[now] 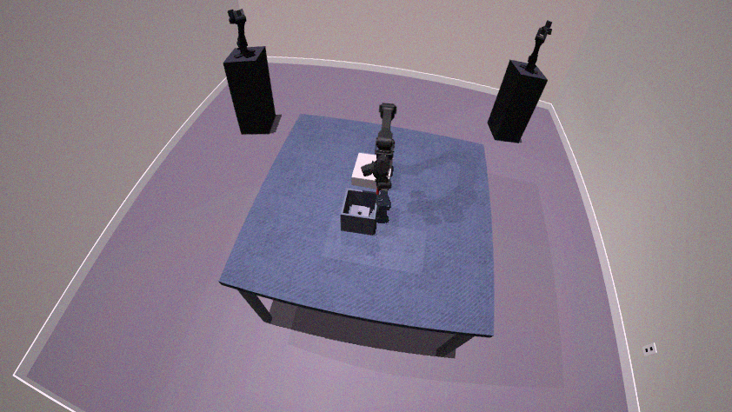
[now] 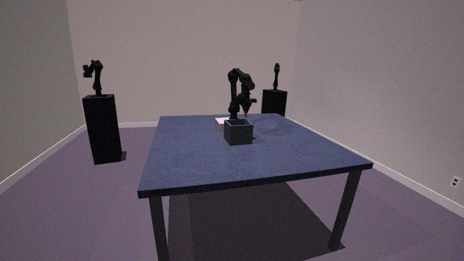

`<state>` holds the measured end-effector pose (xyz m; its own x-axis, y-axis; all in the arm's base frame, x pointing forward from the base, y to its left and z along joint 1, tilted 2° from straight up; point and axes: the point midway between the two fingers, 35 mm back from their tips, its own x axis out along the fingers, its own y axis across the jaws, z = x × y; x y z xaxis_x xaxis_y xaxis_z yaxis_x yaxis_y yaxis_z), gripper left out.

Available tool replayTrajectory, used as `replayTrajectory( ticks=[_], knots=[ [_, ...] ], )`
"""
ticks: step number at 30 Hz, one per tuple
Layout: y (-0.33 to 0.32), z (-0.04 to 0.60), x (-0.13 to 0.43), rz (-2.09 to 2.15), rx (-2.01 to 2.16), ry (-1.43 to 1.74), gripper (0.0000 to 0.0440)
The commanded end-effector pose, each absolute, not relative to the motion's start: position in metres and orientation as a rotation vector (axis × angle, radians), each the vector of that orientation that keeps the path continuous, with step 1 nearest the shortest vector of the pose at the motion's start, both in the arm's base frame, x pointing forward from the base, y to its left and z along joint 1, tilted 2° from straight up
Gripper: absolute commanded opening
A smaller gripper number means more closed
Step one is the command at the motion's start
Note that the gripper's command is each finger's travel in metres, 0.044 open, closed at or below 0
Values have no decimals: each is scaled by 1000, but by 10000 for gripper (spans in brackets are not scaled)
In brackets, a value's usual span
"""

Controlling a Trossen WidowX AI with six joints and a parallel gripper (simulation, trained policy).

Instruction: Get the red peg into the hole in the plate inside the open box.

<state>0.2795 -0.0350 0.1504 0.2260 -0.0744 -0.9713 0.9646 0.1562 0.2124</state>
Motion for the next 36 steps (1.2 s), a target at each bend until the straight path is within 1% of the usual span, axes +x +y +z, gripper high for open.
replayTrajectory(
  ticks=[1,13,36],
  knots=[
    [-42,152,283,-984,1130,1044,0],
    [-69,143,293,-1009,1120,1061,0],
    [-106,94,312,-1023,1109,1099,0]
  ],
)
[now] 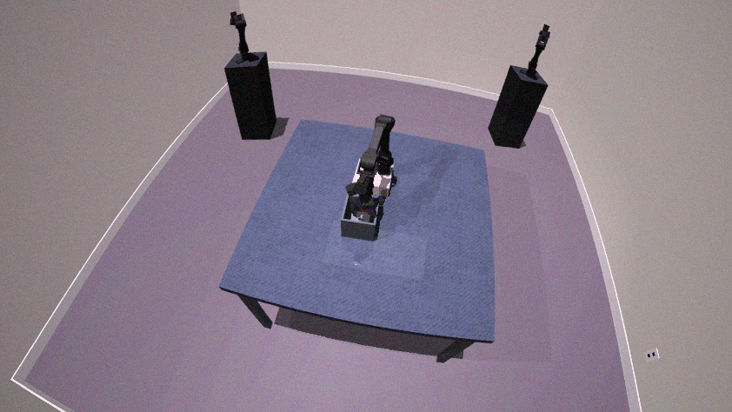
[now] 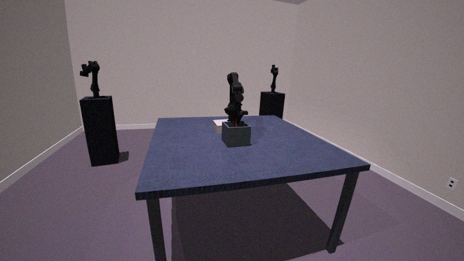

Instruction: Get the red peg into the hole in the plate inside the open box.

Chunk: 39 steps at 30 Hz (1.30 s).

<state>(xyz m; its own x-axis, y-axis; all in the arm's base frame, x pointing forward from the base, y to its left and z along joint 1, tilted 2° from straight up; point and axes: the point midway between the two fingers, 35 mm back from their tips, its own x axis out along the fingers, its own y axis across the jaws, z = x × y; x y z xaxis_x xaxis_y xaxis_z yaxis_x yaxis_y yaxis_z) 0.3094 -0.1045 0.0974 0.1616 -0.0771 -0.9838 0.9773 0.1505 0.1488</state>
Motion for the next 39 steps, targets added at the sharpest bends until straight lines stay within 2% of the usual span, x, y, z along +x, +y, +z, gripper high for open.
replayTrajectory(
  ticks=[1,18,20,25,29,35,39],
  knots=[
    [-108,92,313,-1020,1108,1099,0],
    [-119,55,327,-982,1056,1149,1],
    [-120,52,328,-982,1046,1158,18],
    [-120,47,329,-977,1031,1193,109],
    [-121,49,329,-964,1045,1212,104],
    [-125,60,333,-932,1101,1228,153],
    [-128,71,337,-899,1148,1225,170]
  ],
)
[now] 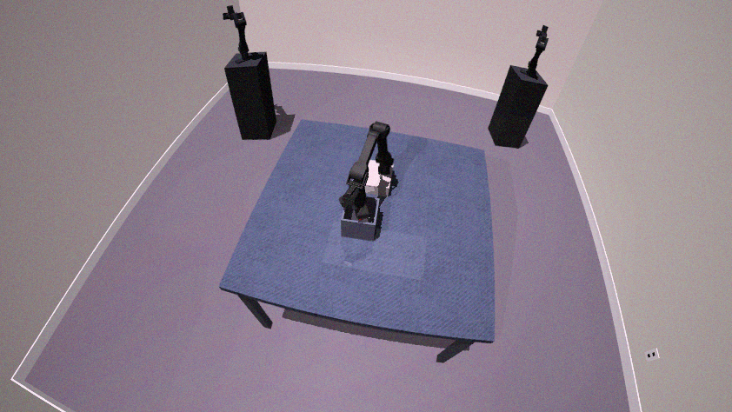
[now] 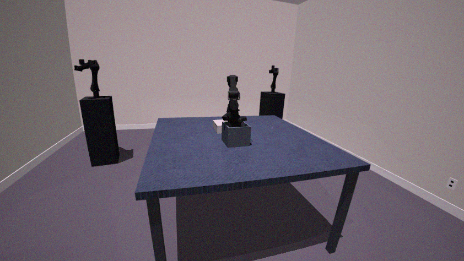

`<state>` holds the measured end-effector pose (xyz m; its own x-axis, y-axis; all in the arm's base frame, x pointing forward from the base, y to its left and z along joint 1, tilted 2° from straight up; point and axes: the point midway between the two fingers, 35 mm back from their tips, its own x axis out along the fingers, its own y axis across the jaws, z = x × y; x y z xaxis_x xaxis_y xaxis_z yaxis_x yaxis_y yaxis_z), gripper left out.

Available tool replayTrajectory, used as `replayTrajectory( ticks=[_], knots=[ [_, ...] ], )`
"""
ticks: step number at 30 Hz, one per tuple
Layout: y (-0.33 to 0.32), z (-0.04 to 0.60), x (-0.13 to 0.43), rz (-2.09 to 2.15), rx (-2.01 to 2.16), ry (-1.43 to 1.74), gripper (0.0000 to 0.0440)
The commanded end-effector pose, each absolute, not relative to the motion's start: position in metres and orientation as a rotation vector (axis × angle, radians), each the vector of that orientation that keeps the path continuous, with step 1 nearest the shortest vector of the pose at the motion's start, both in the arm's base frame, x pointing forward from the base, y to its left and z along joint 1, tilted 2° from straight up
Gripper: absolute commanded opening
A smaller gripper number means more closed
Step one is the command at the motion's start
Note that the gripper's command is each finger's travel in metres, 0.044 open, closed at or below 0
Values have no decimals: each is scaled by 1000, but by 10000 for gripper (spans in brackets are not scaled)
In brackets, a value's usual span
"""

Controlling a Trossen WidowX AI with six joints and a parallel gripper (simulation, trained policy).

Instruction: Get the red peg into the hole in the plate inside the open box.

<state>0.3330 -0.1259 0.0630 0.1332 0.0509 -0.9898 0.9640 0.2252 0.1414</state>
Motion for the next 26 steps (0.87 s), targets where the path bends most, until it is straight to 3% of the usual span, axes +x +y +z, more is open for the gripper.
replayTrajectory(
  ticks=[1,26],
  knots=[
    [-129,74,339,-890,1159,1223,173],
    [-160,181,369,-611,1301,1046,228]
  ],
)
